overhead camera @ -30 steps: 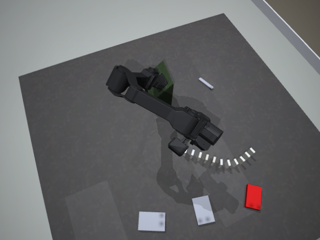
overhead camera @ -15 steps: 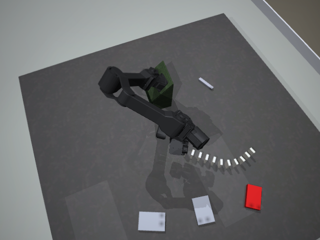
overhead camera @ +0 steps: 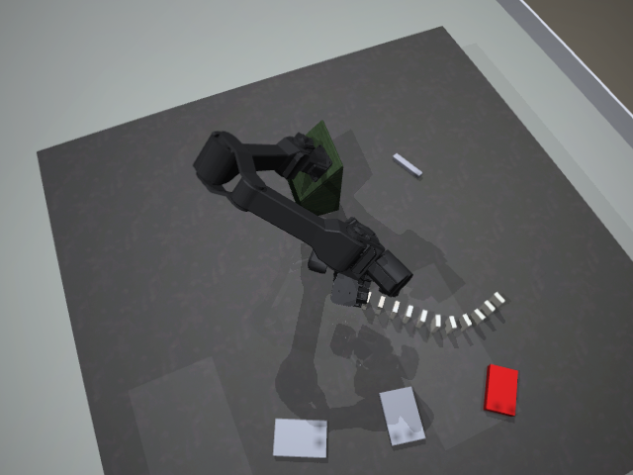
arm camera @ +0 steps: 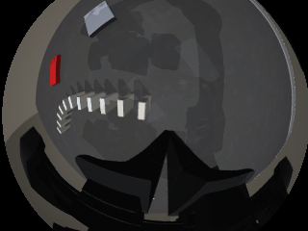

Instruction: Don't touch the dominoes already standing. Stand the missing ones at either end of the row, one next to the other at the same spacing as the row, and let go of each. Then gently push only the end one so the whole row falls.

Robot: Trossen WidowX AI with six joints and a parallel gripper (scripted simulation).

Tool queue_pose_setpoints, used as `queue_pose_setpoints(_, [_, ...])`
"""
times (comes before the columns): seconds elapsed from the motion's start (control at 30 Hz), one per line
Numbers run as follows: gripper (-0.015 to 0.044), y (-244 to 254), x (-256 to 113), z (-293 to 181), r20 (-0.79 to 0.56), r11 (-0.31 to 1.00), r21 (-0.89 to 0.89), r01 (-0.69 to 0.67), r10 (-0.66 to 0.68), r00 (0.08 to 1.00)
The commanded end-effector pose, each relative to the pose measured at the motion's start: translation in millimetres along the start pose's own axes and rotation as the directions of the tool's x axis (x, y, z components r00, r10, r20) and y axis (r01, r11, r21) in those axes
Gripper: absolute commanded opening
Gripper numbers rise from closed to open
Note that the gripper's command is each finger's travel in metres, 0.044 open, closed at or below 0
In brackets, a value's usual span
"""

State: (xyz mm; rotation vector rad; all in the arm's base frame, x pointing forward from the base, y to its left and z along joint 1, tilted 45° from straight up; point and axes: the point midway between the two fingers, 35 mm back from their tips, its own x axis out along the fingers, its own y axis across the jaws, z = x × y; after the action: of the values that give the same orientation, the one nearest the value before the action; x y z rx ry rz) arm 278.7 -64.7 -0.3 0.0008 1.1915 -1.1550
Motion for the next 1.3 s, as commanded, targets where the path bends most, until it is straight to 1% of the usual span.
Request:
queue_pose_setpoints(0.0, [0.0000,-1,1,0,0.003,1.000,0.008,0.002,-0.002,1.000])
queue_pose_setpoints(0.93, [0.0000,-1,1,0,0.003,1.000,0.008,0.002,-0.002,1.000])
queue_pose_setpoints(1.0, [0.0000,0,11,1,0.002,1.000,0.008,0.001,-0.001,1.000])
queue_pose_setpoints(1.13, [0.0000,-2,71,1,0.003,1.000,0.007,0.003,-0.003,1.000])
queue_pose_setpoints(1.17, [0.0000,-4,79,1,0.004,1.000,0.007,0.005,-0.005,1.000])
queue_pose_setpoints(1.27, [0.0000,-4,81,1,0.005,1.000,0.007,0.005,-0.005,1.000])
